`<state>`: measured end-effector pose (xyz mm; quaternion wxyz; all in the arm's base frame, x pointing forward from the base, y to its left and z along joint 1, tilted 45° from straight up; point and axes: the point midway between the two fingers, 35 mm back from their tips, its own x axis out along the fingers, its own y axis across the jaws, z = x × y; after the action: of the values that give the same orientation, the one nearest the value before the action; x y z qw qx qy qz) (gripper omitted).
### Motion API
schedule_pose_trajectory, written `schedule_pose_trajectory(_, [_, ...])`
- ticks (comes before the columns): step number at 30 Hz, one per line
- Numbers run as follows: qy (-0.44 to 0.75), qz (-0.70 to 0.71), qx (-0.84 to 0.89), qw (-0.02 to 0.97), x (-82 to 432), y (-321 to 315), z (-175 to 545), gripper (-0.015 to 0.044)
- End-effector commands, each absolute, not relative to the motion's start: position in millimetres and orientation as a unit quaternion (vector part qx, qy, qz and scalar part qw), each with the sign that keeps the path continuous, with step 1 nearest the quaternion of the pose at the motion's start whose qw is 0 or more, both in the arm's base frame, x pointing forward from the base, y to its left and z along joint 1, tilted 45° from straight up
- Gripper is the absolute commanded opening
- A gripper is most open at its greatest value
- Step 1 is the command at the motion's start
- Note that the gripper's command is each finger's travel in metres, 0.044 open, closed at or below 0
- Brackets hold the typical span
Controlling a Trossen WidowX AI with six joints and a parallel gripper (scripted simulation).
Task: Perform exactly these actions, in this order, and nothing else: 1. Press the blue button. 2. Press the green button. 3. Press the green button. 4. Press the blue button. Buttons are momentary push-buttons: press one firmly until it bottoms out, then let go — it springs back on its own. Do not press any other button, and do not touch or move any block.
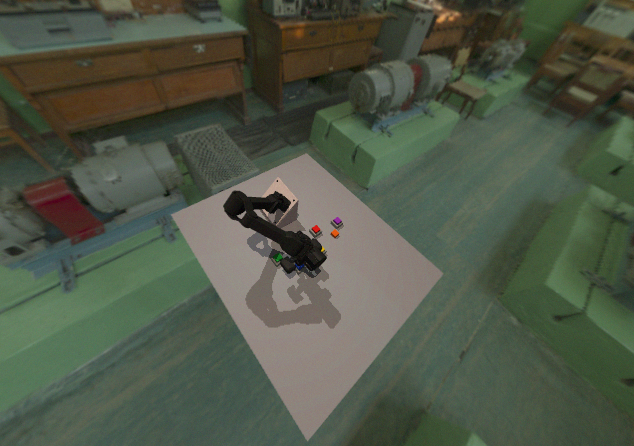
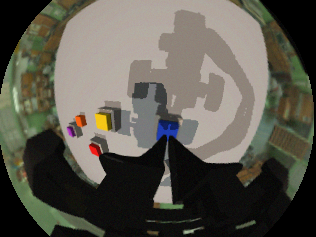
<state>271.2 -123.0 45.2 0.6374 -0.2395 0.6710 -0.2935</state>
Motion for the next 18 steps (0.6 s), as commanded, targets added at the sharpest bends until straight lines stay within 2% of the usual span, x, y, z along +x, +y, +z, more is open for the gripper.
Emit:
schedule_pose_trajectory(1, [0.672, -0.294, -0.243, 0.635, 270, -128, 41, 0.0020])
schedule_pose_trajectory(18, [0.672, -0.295, -0.243, 0.634, 268, -141, 28, 0.0020])
